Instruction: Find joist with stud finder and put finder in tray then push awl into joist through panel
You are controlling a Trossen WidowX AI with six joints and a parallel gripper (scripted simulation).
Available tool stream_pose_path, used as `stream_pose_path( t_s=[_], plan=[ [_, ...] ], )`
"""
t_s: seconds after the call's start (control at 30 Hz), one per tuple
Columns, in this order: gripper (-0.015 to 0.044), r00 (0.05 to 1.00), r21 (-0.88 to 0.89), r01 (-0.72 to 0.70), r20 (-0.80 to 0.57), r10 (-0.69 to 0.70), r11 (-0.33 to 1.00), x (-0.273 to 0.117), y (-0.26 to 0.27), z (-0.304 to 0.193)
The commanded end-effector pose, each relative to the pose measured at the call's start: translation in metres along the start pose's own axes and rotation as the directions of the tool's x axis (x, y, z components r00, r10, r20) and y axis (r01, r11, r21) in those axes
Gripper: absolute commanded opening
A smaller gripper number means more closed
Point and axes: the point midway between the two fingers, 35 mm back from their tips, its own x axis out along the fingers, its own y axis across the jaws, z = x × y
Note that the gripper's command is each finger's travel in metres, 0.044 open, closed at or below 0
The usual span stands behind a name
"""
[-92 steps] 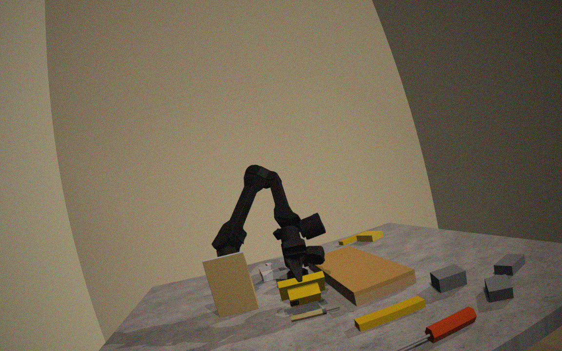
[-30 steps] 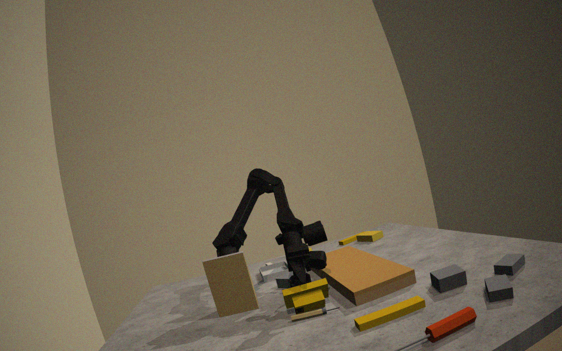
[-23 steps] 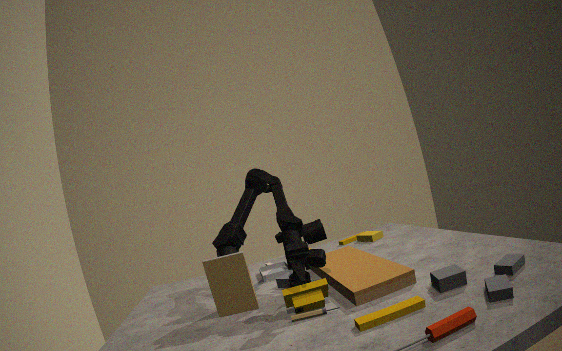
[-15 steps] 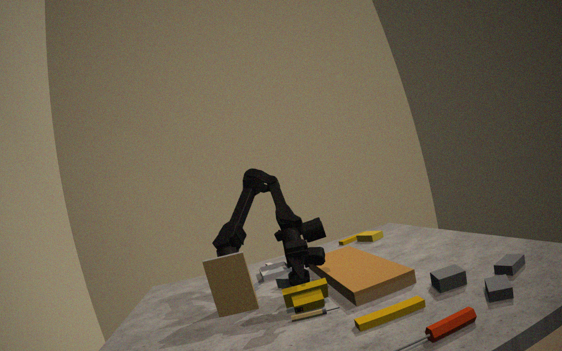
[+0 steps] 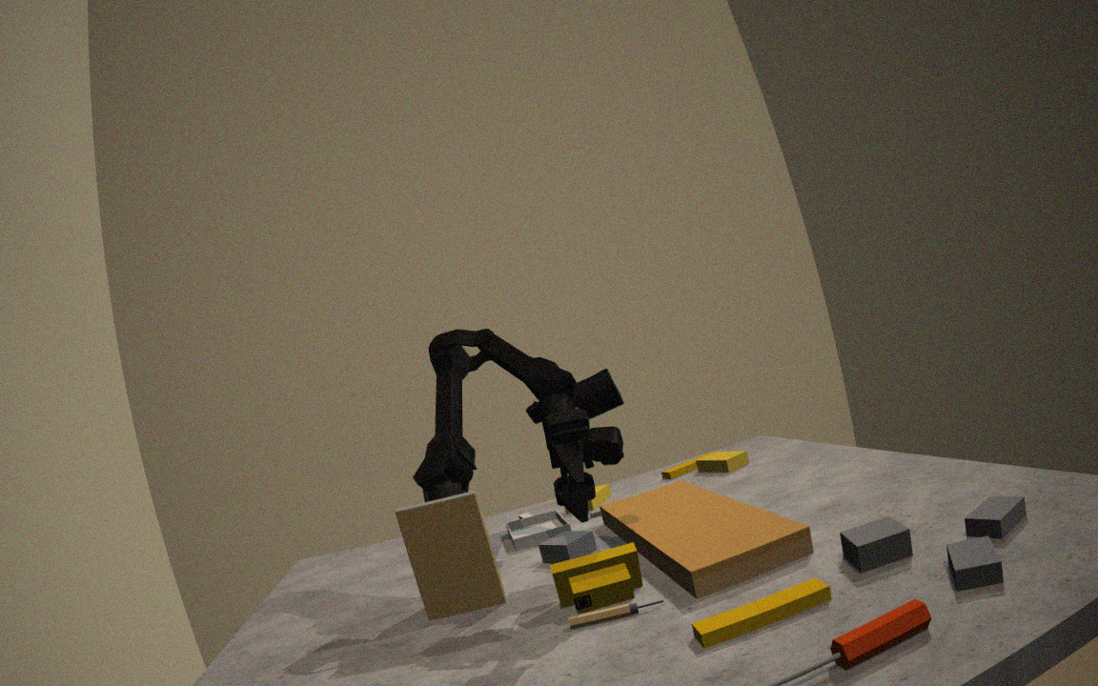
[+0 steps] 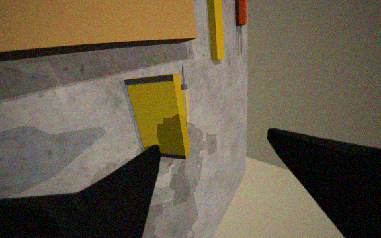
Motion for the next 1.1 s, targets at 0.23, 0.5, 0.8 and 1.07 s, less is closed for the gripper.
stream_pose_path(
  t_s=[0.23, 0.5, 0.8, 1.07],
  plan=[
    [0.044, 1.0, 0.003, -0.009, -0.02, 0.009, 1.0, 0.004, 0.003, -0.004],
    [0.044, 1.0, 0.003, -0.009, -0.02, 0.009, 1.0, 0.004, 0.003, -0.004],
    [0.044, 0.958, -0.45, -0.285, -0.118, 0.26, 0.846, 0.031, -0.004, -0.002],
    [0.044, 0.815, -0.838, -0.385, -0.112, 0.569, 0.387, 0.066, -0.013, -0.001]
  ],
)
